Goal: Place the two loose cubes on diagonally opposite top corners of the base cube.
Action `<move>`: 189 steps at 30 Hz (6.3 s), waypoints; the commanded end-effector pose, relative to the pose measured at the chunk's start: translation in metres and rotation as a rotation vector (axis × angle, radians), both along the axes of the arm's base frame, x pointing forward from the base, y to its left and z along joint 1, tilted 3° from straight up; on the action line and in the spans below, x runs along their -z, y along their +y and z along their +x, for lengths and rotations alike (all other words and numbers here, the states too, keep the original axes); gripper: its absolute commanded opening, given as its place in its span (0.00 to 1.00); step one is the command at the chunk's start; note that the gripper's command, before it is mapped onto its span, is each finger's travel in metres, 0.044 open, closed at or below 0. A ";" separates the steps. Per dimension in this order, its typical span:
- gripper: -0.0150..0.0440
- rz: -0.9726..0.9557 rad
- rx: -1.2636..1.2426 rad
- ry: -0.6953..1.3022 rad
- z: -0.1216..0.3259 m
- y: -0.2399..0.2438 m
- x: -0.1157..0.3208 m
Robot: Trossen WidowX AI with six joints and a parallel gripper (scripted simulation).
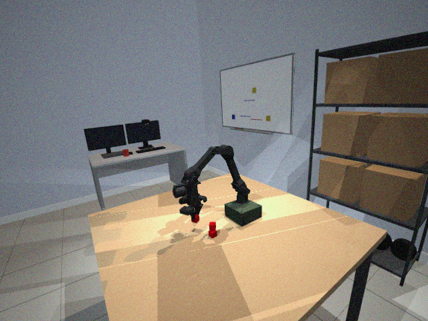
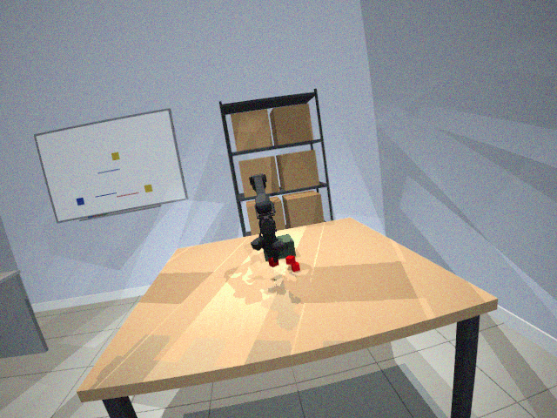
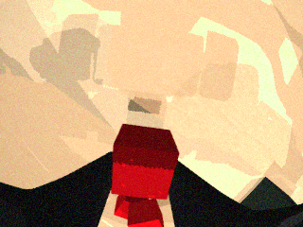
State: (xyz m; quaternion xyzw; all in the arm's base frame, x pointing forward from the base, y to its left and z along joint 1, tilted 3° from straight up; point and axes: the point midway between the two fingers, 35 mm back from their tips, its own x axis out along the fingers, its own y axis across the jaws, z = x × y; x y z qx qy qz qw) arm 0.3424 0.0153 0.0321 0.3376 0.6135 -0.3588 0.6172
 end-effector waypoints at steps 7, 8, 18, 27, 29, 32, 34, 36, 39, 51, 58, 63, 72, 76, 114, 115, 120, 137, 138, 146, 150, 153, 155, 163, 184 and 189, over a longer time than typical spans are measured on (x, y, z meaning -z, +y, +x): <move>0.43 -0.002 0.016 -0.004 -0.002 0.001 -0.036; 0.43 -0.002 0.017 -0.003 -0.003 0.001 -0.039; 0.43 0.001 -0.169 0.003 -0.006 0.013 -0.042; 0.43 0.007 -0.545 0.013 -0.011 0.036 -0.040; 0.43 0.008 -0.629 0.016 -0.012 0.041 -0.039; 0.43 0.010 -0.755 0.019 -0.015 0.048 -0.038; 0.43 0.011 -0.838 0.021 -0.016 0.053 -0.038; 0.43 0.012 -0.922 0.024 -0.018 0.058 -0.037; 0.43 0.014 -1.047 0.027 -0.020 0.065 -0.036; 0.43 0.021 -1.549 0.040 -0.032 0.093 -0.033; 0.43 0.025 -1.842 0.047 -0.041 0.109 -0.031; 0.43 0.027 -1.945 0.049 -0.044 0.114 -0.030; 0.43 0.027 -1.948 0.049 -0.044 0.114 -0.022; 0.43 0.027 -1.953 0.049 -0.045 0.114 -0.010; 0.43 0.027 -1.947 0.049 -0.045 0.113 0.030; 0.43 0.027 -1.947 0.049 -0.045 0.113 0.030; 0.43 0.027 -1.947 0.049 -0.045 0.113 0.030; 0.43 0.027 -1.945 0.049 -0.045 0.113 0.032; 0.43 0.027 -1.945 0.049 -0.045 0.113 0.032; 0.60 0.027 -1.945 0.049 -0.045 0.113 0.032; 0.60 0.026 -1.946 0.050 -0.045 0.113 0.030; 0.60 0.022 -1.949 0.051 -0.044 0.112 0.022; 0.60 0.022 -1.949 0.051 -0.044 0.112 0.020; 0.60 0.022 -1.949 0.051 -0.044 0.113 0.009; 0.60 0.022 -1.949 0.050 -0.043 0.113 -0.019; 0.60 0.022 -1.949 0.050 -0.043 0.114 -0.025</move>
